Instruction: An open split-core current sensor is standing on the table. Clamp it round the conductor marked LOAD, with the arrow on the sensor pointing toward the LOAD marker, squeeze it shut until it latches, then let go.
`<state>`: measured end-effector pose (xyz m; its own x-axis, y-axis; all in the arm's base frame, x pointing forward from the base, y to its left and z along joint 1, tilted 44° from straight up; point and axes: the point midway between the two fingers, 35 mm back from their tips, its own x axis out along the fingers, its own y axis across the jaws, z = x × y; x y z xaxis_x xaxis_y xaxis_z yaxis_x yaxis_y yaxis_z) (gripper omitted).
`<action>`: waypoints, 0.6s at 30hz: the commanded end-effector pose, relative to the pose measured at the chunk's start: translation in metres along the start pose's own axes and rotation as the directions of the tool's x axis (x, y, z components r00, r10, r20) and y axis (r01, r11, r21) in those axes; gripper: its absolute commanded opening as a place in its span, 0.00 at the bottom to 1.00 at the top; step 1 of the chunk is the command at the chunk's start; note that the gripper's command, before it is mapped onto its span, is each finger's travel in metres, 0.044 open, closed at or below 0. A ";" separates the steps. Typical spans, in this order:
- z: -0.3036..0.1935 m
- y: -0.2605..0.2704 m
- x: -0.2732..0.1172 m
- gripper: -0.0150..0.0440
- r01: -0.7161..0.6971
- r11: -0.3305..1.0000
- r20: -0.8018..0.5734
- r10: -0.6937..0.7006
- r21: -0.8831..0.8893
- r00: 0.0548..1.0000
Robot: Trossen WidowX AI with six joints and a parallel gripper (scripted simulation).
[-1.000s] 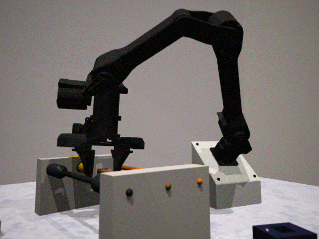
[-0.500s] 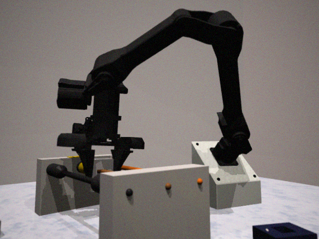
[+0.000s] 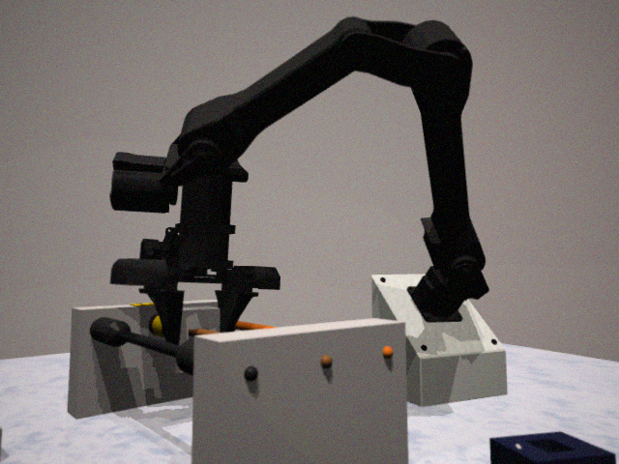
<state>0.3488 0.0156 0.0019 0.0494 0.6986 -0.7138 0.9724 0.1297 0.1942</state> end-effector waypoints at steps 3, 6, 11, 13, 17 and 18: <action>0.000 0.000 0.000 0.70 0.000 1.000 0.000 0.000 -0.001 1.000; 0.000 0.000 0.000 0.69 0.000 1.000 0.000 0.000 0.000 1.000; 0.000 0.000 0.000 0.63 0.000 1.000 0.000 0.000 0.000 1.000; 0.000 0.000 0.000 0.61 0.000 1.000 0.000 0.000 0.000 1.000; 0.000 0.000 0.000 0.56 0.000 1.000 0.000 0.000 0.000 1.000; 0.000 0.000 0.000 0.55 0.000 1.000 0.000 0.000 0.000 1.000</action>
<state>0.3488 0.0156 0.0019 0.0493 0.6986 -0.7138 0.9724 0.1297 0.1941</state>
